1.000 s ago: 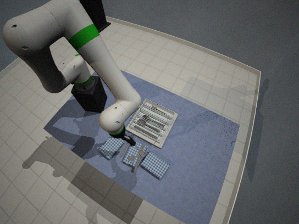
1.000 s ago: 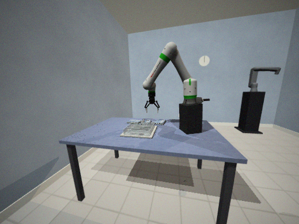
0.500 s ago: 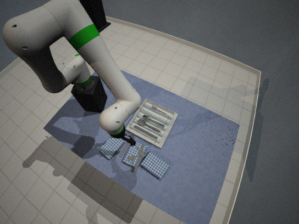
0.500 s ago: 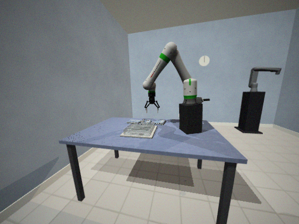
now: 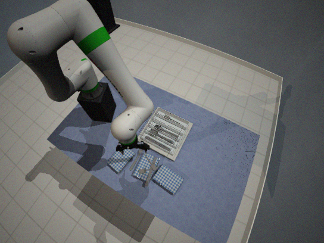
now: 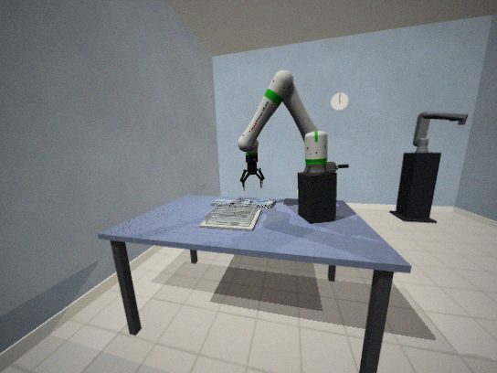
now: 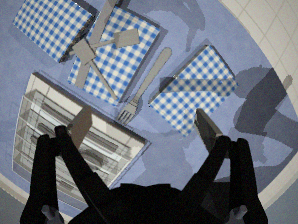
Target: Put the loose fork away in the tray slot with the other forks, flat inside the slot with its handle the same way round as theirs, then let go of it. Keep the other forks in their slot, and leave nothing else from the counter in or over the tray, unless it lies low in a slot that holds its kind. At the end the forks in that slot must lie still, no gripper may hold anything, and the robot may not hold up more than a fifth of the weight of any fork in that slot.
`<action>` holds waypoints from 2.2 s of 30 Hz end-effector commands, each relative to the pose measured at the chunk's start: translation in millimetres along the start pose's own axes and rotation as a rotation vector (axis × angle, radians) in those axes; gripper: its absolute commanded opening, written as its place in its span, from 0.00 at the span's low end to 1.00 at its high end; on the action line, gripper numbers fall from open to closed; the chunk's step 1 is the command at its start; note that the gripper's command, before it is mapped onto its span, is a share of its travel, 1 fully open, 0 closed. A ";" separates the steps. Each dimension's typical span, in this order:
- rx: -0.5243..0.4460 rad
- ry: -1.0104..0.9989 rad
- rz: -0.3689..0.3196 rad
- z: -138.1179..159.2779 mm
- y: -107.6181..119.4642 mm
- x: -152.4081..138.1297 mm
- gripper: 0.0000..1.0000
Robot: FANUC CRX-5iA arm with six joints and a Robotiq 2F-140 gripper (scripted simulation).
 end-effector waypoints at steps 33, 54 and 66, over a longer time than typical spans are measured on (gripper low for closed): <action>0.050 1.765 0.057 20.0 -36.8 -10.7 1.00; 0.021 2.598 -0.040 17.6 -37.2 -10.2 0.17; 0.021 2.598 -0.040 17.6 -37.2 -10.2 0.17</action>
Point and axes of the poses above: the point where the finger pads meet when closed, its own y axis back along the fingers, its own x axis across the jaws, z = x × y, the point moved 3 cm from there along y, back along the fingers, and after that the axes turned 2 degrees about -y, right-handed, at the moved point
